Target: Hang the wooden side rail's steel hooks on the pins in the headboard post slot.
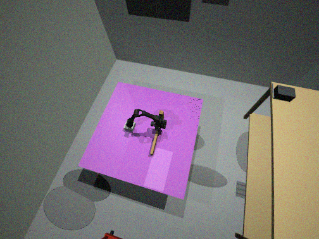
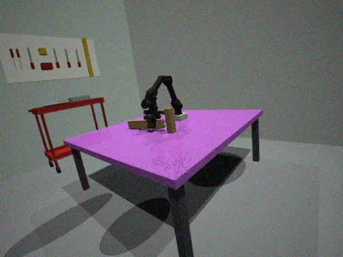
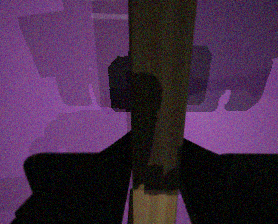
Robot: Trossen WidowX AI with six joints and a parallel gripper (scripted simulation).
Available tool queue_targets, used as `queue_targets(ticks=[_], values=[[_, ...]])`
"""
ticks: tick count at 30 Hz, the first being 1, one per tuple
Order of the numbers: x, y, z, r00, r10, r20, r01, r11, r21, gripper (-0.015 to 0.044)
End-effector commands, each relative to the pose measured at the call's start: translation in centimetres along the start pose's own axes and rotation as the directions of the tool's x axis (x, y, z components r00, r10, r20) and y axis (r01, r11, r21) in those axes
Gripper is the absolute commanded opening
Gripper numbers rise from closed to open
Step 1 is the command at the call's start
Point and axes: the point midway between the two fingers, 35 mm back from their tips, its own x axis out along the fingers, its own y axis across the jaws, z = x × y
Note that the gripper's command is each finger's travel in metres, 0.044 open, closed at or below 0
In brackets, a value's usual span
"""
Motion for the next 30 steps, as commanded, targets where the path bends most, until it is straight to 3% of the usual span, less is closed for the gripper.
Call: queue_targets(ticks=[1, 30], values=[[-0.23, 0.1, -0.1, 1.0, 0.004, -0.002, -0.004, 1.0, 0.004, 0.0], [-0.22, 0.22, -0.38, 1.0, 0.005, -0.003, -0.005, 1.0, 0.004, 0.0]])
